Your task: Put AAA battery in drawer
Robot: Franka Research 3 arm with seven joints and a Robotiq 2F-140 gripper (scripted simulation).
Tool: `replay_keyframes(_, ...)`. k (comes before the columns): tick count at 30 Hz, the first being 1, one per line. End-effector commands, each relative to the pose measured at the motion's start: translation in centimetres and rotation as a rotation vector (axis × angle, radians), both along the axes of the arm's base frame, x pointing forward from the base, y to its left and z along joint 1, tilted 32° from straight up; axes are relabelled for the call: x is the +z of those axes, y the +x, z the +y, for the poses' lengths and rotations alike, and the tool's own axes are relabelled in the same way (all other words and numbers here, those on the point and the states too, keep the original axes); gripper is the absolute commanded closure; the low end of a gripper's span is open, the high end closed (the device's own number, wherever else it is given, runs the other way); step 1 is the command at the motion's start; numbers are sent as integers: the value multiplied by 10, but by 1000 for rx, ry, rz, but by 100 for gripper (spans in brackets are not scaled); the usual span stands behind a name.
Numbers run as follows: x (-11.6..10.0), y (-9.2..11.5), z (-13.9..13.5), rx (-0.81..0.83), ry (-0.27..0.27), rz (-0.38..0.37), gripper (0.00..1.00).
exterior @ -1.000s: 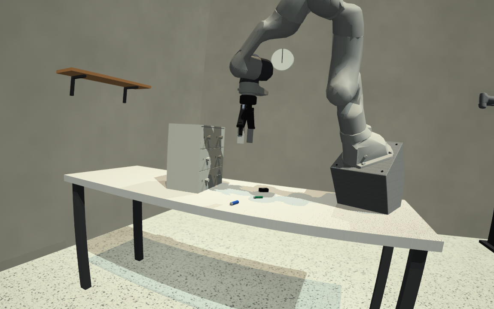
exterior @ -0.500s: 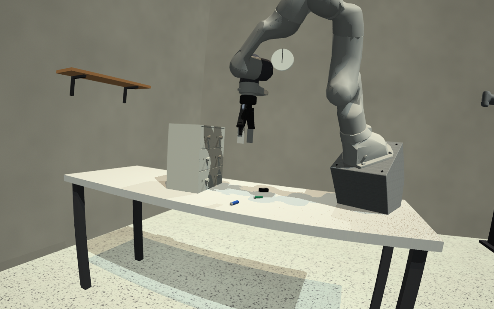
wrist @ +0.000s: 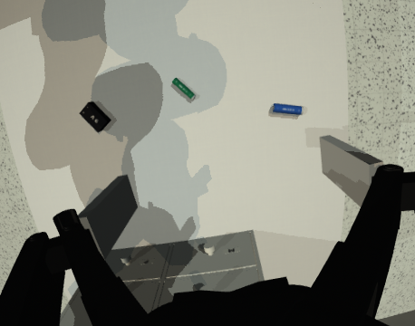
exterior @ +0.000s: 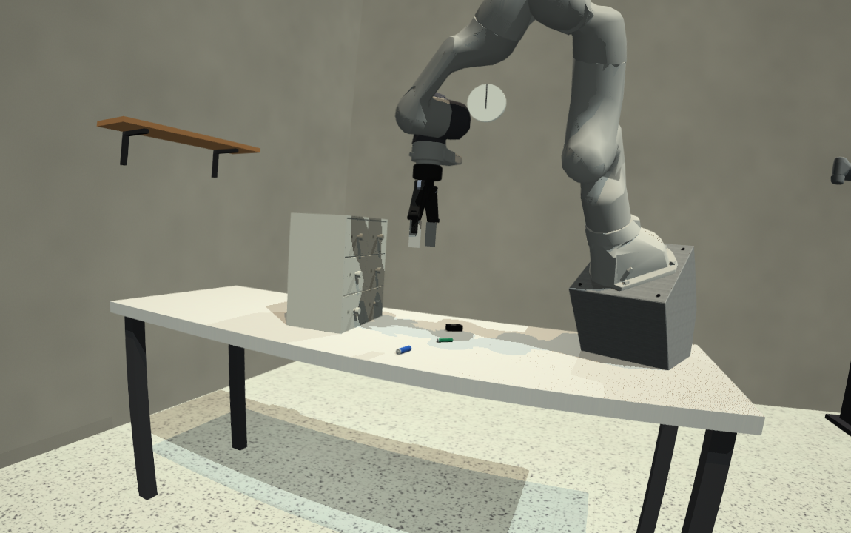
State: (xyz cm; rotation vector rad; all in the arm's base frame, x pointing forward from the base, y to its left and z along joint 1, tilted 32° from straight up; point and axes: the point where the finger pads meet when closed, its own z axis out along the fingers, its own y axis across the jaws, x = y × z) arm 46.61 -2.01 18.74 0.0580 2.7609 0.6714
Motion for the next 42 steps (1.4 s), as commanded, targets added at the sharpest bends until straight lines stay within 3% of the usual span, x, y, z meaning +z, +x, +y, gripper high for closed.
replay_keyframes(1,-1,1,-3,0,0,-1,0)
replay_keyframes(7,-13,8,-32,-1,0,1,0)
replay_keyframes(15,-43,24,-101,-2,1,3,0)
replay_keyframes(17,-43,24,-101,-2,1,3,0)
replay_keyframes(23,-59,33,-139,-3,2,5,0)
replay_keyframes(42,-63,38,-146,-18,3,-24,0)
